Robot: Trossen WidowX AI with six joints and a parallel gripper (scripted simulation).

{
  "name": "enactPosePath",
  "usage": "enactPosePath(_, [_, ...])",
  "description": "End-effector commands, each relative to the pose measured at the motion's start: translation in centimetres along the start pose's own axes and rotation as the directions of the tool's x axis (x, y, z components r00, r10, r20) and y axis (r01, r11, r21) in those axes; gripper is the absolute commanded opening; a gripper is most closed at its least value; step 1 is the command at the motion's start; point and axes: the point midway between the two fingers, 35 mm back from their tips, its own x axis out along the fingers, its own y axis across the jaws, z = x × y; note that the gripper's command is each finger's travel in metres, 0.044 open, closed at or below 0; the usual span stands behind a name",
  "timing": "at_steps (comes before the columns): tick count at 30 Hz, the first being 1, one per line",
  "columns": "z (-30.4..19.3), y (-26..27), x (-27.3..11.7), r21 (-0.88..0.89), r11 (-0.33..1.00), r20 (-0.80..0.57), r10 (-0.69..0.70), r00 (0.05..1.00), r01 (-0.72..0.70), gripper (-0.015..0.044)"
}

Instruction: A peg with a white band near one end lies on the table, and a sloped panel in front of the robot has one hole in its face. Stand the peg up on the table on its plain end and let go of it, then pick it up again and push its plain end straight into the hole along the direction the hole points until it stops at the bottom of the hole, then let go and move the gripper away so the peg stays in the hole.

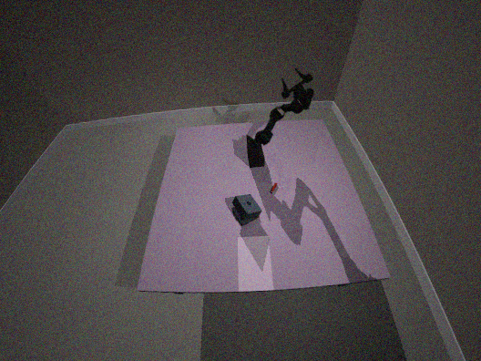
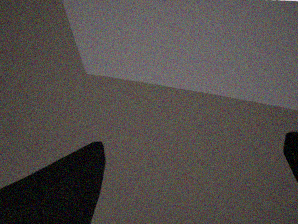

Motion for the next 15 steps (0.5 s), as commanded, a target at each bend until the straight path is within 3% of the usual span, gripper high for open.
enactPosePath(1, [0.1, 0.0, 0.0, 0.000, 1.000, 0.002, -0.002, 1.000, 0.002, 0.0426])
enactPosePath(15, [6.9, -1.0, -0.1, 0.048, 0.994, 0.176, -0.107, 0.979, 0.100, 0.0440])
